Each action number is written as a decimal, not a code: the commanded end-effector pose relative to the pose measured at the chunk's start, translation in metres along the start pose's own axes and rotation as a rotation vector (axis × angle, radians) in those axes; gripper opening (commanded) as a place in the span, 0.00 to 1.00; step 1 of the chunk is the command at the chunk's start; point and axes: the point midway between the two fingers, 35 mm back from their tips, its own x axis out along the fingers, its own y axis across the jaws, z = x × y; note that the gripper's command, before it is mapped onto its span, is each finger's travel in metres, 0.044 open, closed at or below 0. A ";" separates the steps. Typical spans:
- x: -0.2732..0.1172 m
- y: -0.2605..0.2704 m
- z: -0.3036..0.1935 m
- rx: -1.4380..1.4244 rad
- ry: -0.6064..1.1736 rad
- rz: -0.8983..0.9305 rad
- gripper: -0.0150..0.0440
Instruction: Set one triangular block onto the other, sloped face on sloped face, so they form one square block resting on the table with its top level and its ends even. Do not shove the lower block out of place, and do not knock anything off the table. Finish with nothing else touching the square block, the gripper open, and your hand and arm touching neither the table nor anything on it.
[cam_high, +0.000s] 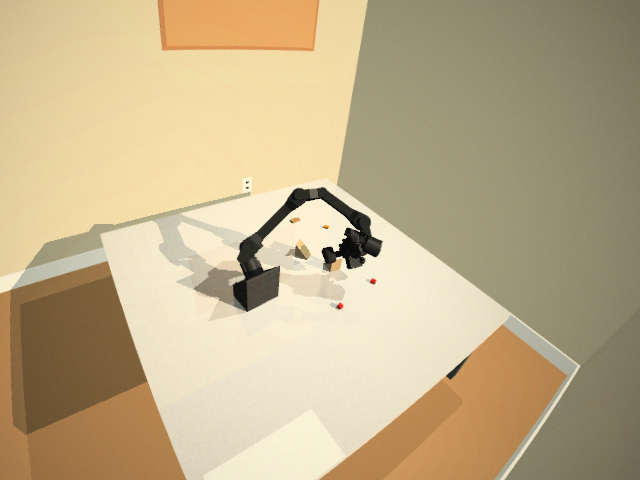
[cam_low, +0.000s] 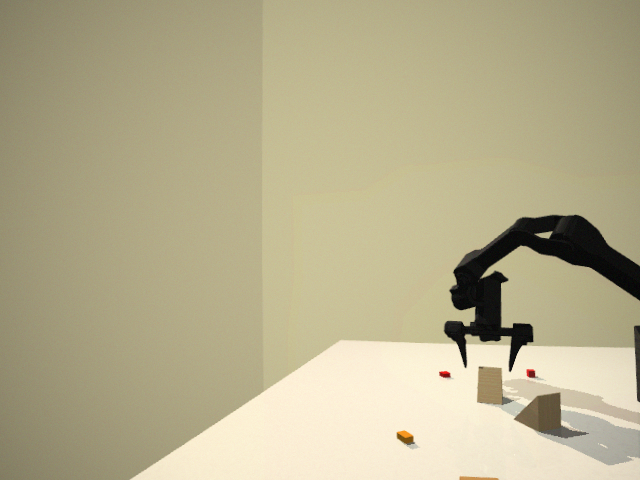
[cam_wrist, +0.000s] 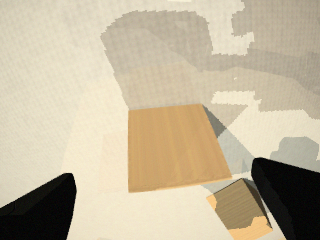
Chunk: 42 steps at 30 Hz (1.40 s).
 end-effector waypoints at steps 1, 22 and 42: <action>0.007 -0.001 0.000 0.003 0.006 -0.003 1.00; 0.041 -0.004 -0.002 -0.036 0.016 -0.017 1.00; 0.051 -0.006 -0.002 -0.048 0.020 -0.023 0.60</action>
